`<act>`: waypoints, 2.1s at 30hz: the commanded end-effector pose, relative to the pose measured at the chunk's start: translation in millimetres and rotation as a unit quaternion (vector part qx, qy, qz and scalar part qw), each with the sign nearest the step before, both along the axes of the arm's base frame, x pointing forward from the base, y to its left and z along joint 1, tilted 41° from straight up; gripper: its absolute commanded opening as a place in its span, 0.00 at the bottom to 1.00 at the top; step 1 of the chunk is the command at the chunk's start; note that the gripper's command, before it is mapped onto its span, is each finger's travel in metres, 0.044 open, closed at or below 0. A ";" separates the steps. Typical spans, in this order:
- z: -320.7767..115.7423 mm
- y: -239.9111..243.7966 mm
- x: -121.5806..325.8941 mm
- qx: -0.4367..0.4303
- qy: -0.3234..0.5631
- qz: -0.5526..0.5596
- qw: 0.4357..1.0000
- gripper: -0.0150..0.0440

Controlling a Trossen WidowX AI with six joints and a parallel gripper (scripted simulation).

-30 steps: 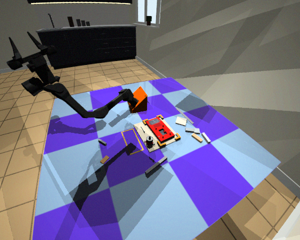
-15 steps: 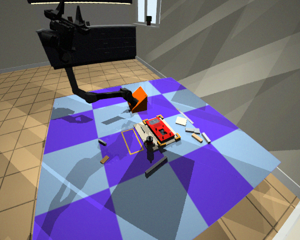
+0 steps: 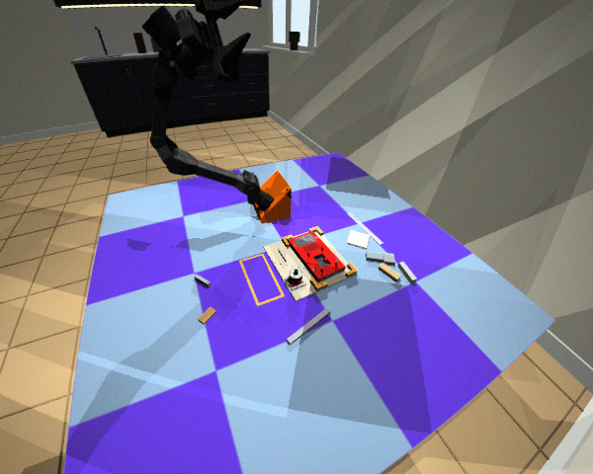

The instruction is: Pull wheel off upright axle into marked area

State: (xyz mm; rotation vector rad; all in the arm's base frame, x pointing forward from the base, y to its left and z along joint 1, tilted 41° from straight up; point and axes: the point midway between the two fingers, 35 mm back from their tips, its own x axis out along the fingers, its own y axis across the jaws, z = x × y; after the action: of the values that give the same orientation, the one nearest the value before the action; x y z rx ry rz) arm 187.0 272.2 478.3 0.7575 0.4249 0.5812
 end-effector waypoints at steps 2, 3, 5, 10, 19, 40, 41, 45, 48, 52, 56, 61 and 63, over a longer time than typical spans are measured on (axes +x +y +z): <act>-51.1 -0.1 52.6 -0.109 0.027 -0.066 0.991 0.76; -61.7 -2.4 63.5 -0.131 0.035 -0.079 0.988 0.76; -83.1 -9.1 84.8 -0.172 0.052 -0.105 0.978 0.76; -140.0 -36.9 134.6 -0.280 0.105 -0.161 0.941 0.76; -251.9 -127.3 199.6 -0.477 0.237 -0.217 0.818 0.76; -396.0 -310.8 184.4 -0.645 0.521 -0.149 0.539 0.76; -395.7 -311.1 183.5 -0.645 0.521 -0.149 0.539 0.76; -404.9 -318.7 183.3 -0.645 0.521 -0.149 0.540 0.76; -419.8 -331.1 182.0 -0.645 0.520 -0.149 0.540 0.76; -442.2 -350.0 177.0 -0.645 0.520 -0.150 0.539 0.76; -452.3 -357.7 173.0 -0.646 0.520 -0.150 0.538 0.76; -449.9 -357.6 171.9 -0.642 0.526 -0.151 0.537 0.63; -449.9 -357.6 171.9 -0.642 0.526 -0.151 0.537 0.61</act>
State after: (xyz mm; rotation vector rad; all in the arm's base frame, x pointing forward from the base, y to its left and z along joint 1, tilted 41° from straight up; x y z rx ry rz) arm 359.6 -85.3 28.2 -0.4248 1.5712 -0.6894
